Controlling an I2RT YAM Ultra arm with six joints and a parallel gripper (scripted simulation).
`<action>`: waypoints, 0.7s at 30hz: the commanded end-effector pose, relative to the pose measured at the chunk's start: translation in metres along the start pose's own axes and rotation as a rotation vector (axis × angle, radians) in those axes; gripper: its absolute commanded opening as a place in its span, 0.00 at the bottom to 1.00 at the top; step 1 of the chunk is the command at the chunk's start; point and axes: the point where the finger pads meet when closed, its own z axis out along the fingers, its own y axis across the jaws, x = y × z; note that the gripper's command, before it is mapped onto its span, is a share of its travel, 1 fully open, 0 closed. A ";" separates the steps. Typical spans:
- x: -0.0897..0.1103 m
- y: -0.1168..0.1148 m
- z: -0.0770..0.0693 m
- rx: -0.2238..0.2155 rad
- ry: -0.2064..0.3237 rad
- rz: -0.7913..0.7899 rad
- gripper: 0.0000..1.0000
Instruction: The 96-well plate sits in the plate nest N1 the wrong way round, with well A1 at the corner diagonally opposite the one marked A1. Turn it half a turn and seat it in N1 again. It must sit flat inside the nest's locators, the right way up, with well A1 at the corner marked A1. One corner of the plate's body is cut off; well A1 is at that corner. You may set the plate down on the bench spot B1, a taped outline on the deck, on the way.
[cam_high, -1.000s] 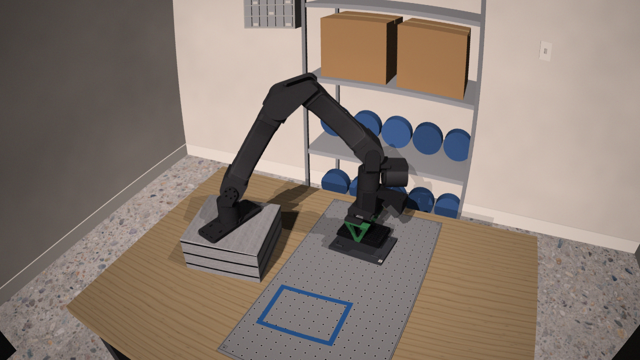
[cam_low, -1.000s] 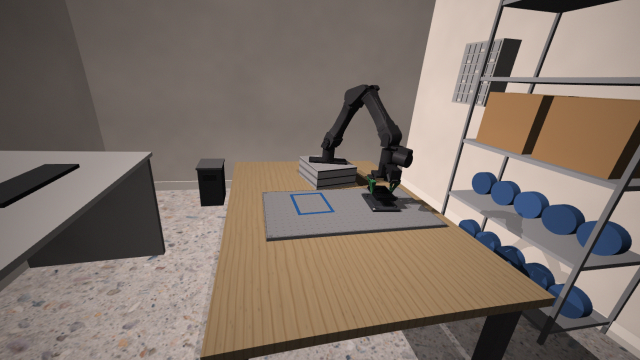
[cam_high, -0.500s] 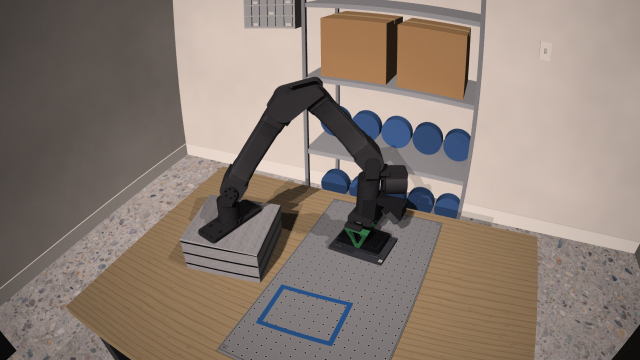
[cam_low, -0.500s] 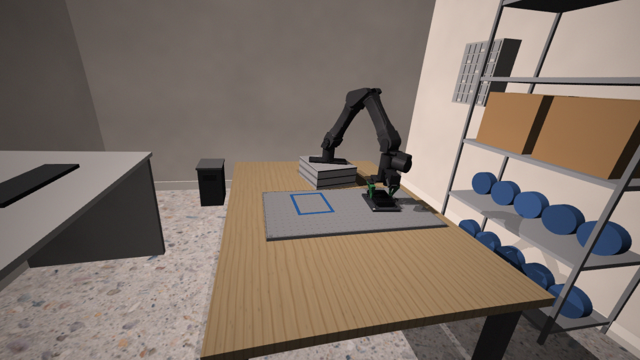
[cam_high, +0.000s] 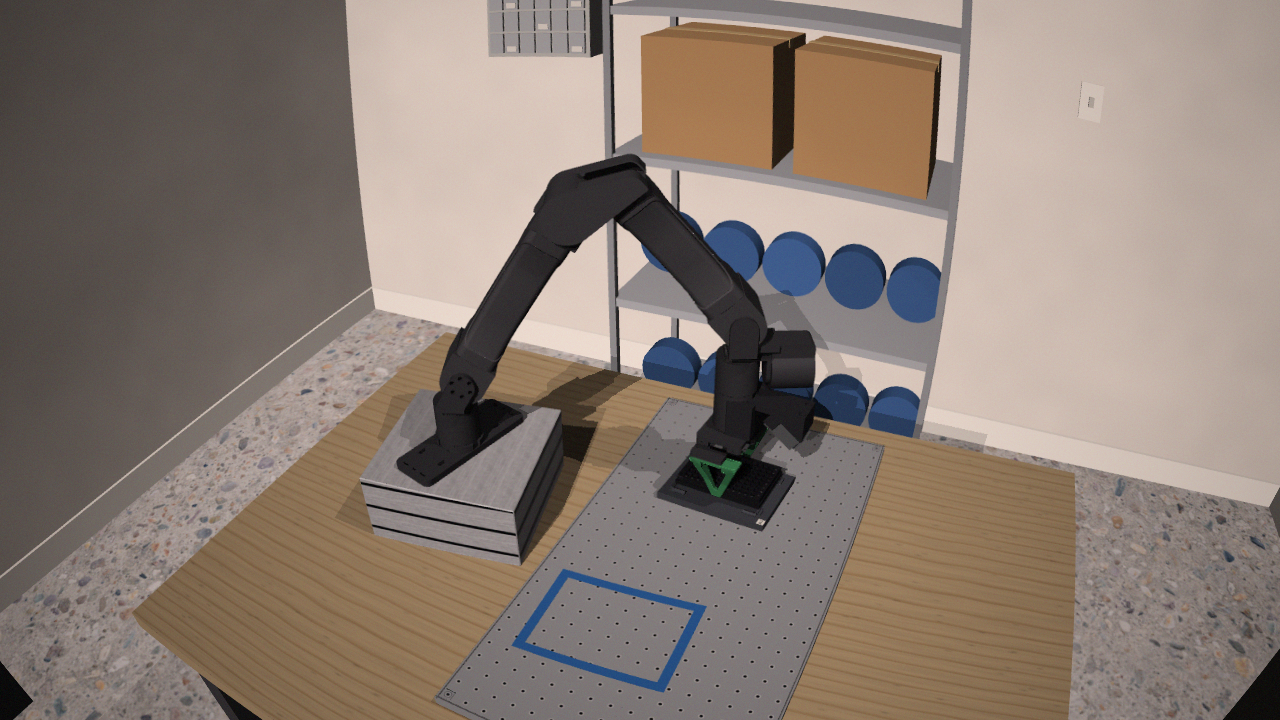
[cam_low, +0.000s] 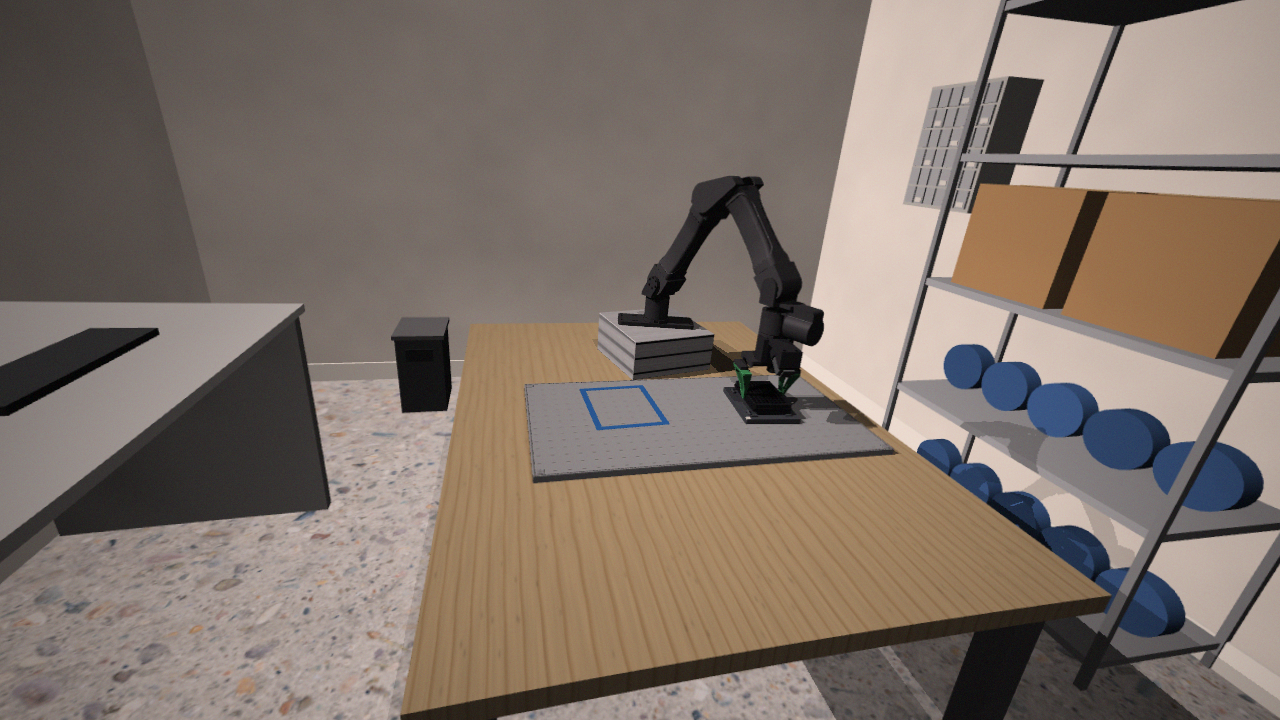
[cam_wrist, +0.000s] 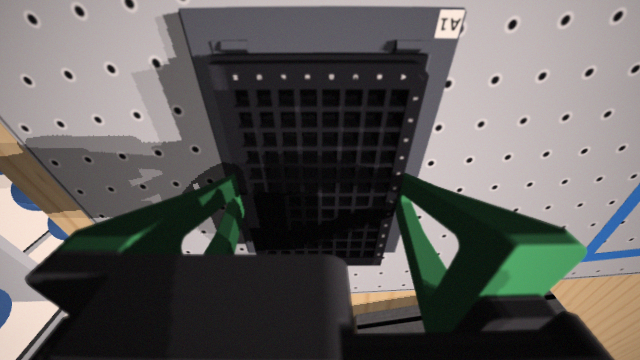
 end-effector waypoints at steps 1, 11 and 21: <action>-0.003 0.001 -0.004 -0.005 -0.015 0.000 0.00; -0.003 0.001 -0.003 -0.005 -0.015 0.000 0.00; -0.002 0.000 -0.001 -0.005 -0.015 0.000 0.00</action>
